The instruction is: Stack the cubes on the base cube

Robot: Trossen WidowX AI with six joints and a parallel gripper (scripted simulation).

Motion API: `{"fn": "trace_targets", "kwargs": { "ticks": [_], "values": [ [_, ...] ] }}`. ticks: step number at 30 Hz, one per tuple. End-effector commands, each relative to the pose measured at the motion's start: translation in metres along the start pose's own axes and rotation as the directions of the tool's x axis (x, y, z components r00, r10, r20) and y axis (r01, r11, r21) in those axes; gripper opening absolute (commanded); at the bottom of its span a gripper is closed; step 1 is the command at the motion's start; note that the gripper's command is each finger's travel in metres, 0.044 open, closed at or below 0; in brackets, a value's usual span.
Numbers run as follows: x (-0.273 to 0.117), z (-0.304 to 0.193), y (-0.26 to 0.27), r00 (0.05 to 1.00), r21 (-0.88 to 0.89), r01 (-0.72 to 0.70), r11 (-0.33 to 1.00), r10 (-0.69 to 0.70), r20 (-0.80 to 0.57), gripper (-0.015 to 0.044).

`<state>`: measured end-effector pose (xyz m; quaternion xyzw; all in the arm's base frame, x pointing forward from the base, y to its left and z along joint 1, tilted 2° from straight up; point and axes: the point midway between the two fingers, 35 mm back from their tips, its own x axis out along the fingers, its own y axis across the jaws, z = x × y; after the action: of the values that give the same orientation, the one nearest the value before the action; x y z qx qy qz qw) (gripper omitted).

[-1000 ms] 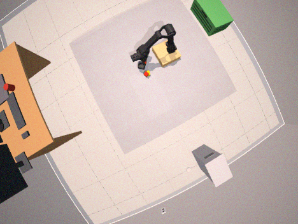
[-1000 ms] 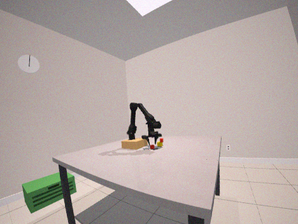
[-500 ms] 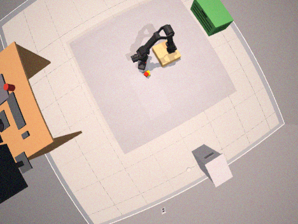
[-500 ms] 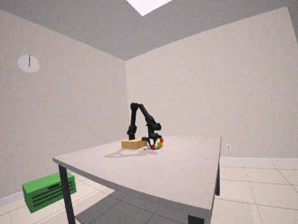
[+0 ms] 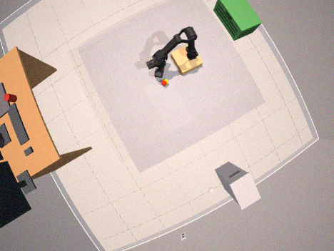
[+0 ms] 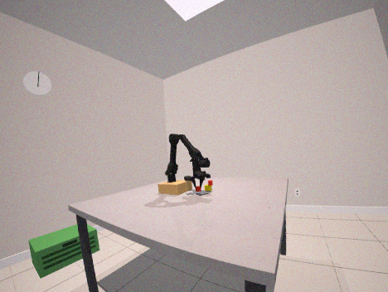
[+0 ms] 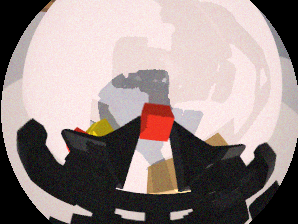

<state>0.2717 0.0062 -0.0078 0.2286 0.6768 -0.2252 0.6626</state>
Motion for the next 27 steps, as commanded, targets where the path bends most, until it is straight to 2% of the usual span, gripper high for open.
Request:
{"fn": "trace_targets", "kwargs": {
  "ticks": [1, 27],
  "values": [
    [-0.016, 0.004, 0.002, 1.000, 0.004, -0.003, 1.000, 0.003, 0.010, 0.0105],
    [-0.089, -0.001, 0.000, 1.000, 0.004, -0.003, 1.000, 0.003, 0.010, 0.0105]
  ]
}}
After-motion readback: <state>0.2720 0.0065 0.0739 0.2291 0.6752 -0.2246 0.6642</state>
